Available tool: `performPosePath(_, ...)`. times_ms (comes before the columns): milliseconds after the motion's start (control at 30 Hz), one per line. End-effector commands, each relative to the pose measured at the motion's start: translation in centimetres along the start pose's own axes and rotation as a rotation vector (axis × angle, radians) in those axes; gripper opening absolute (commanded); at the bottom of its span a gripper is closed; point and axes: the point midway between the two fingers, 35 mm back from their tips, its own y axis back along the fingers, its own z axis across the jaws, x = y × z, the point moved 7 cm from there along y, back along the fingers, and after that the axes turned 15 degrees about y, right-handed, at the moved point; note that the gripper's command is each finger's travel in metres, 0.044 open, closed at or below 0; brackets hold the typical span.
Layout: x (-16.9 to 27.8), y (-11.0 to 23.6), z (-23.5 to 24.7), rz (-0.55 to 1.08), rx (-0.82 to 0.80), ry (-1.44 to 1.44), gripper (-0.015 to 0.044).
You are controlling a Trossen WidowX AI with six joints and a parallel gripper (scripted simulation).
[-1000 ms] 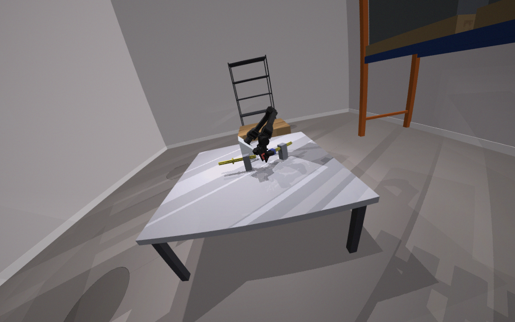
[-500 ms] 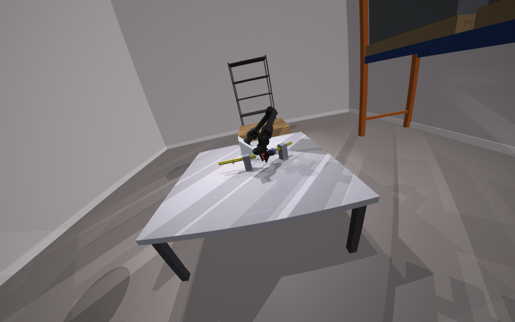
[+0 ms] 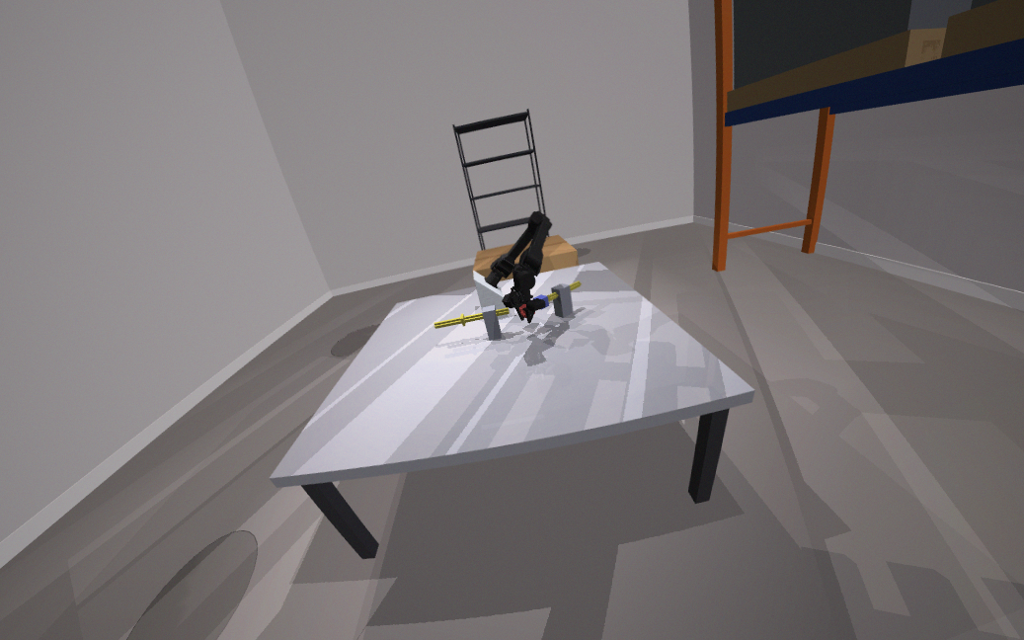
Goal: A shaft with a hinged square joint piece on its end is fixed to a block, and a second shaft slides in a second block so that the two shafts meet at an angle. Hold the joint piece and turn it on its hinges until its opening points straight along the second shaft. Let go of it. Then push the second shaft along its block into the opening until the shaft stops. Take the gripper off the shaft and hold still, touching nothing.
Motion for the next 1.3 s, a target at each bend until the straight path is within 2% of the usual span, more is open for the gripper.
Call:
performPosePath(0,0.0,-0.02,0.0,0.0,-0.001,-0.004,0.0182)
performPosePath(333,0.0,-0.02,0.0,0.0,-0.001,-0.004,0.0182)
performPosePath(400,0.0,0.0,0.0,0.0,0.0,0.0,0.0147)
performPosePath(567,0.0,0.0,0.0,0.0,0.0,0.0,0.0147)
performPosePath(767,0.0,0.0,0.0,0.0,0.0,0.0,0.0)
performPosePath(1267,0.46,0.22,-0.51,-0.039,0.031,-0.159,0.0)
